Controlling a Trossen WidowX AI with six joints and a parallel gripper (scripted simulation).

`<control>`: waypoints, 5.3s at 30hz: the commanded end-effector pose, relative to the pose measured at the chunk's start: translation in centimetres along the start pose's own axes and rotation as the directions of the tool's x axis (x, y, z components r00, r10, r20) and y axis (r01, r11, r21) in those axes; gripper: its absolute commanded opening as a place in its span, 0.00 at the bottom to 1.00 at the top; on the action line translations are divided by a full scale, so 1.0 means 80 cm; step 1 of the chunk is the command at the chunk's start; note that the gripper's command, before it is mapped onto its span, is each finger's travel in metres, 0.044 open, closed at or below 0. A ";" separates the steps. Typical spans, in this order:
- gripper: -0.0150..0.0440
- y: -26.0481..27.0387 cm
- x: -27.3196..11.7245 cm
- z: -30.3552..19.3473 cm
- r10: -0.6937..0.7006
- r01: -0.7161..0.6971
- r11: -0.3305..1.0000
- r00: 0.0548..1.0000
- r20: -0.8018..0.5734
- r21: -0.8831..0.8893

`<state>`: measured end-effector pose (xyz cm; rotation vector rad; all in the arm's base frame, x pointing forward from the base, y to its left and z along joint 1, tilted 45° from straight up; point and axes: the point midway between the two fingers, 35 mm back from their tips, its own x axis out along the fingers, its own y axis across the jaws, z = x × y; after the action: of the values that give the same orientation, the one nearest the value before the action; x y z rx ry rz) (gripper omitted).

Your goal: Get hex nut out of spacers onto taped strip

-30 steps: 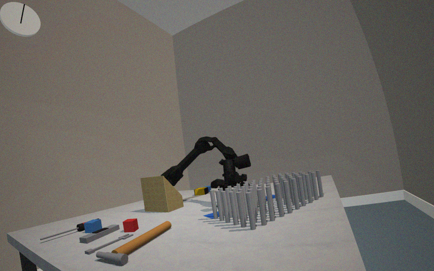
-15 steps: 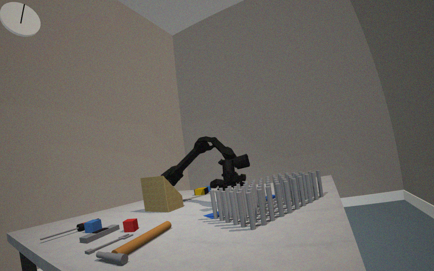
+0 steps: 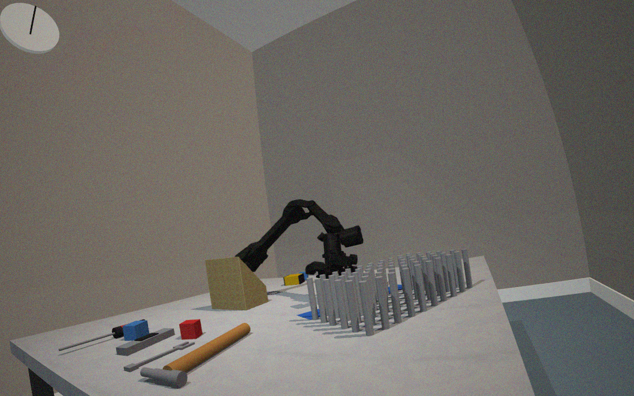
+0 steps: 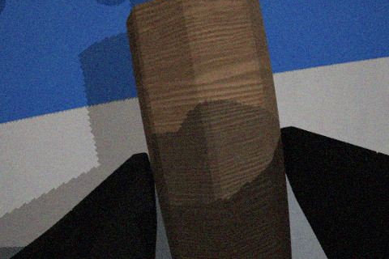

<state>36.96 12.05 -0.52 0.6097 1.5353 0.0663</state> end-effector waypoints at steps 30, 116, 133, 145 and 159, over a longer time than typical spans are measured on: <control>0.25 0.000 -0.008 -0.025 0.000 0.000 1.000 1.000 -0.001 0.005; 0.25 0.000 -0.028 -0.094 0.000 0.000 1.000 1.000 -0.005 0.006; 0.25 0.000 -0.032 -0.107 0.000 0.000 1.000 1.000 -0.005 0.007; 0.25 0.000 -0.034 -0.116 0.000 0.000 1.000 1.000 -0.006 0.007; 0.25 0.000 -0.037 -0.127 0.000 0.000 1.000 1.000 -0.006 0.008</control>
<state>27.46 14.17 2.93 0.6140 1.5419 0.0701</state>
